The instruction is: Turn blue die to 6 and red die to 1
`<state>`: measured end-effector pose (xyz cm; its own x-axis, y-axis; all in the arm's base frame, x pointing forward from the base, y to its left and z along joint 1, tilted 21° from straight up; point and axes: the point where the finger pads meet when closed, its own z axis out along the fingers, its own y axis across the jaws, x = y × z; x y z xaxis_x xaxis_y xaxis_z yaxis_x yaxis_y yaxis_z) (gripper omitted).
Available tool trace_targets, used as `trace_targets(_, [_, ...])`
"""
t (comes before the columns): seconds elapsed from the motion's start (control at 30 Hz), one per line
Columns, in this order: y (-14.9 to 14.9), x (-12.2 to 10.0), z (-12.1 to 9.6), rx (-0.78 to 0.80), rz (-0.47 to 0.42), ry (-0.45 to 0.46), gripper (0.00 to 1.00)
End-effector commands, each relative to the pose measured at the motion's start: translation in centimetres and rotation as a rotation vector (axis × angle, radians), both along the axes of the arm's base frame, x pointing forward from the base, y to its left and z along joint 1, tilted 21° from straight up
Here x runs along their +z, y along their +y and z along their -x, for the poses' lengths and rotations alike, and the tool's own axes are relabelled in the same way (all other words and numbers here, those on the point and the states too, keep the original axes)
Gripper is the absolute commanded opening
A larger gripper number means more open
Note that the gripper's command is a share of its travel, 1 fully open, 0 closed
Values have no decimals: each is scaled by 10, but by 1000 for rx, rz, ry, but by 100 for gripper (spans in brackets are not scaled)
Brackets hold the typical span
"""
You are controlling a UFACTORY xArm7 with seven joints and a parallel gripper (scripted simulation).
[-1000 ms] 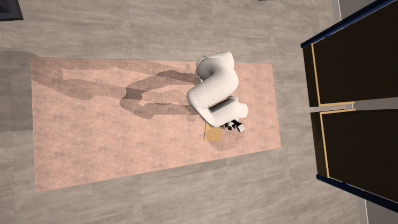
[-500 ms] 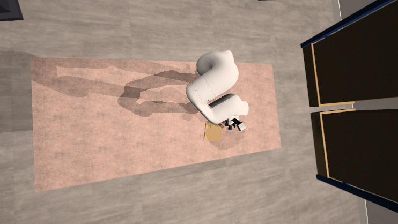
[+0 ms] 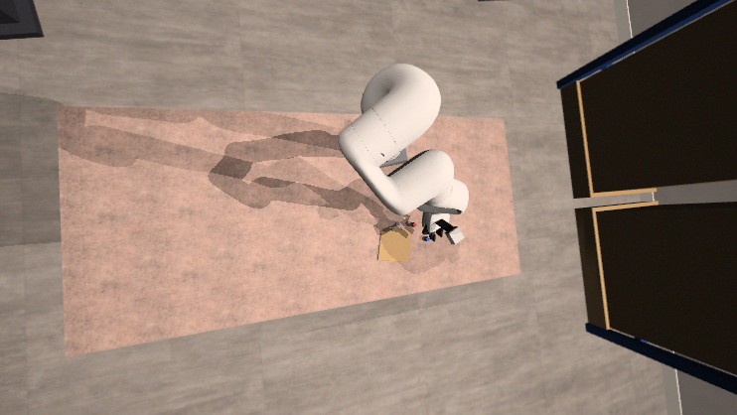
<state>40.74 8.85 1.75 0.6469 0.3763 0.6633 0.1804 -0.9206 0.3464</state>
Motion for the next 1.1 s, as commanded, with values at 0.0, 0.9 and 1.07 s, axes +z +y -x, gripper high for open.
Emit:
trace_targets(0.0, [4, 10, 0, -1, 2, 2, 31])
trace_targets(0.9, [-21, 38, -69, -271, 228, 132, 31])
trace_targets(1.07, [-24, 38, -73, -327, 262, 246, 31])
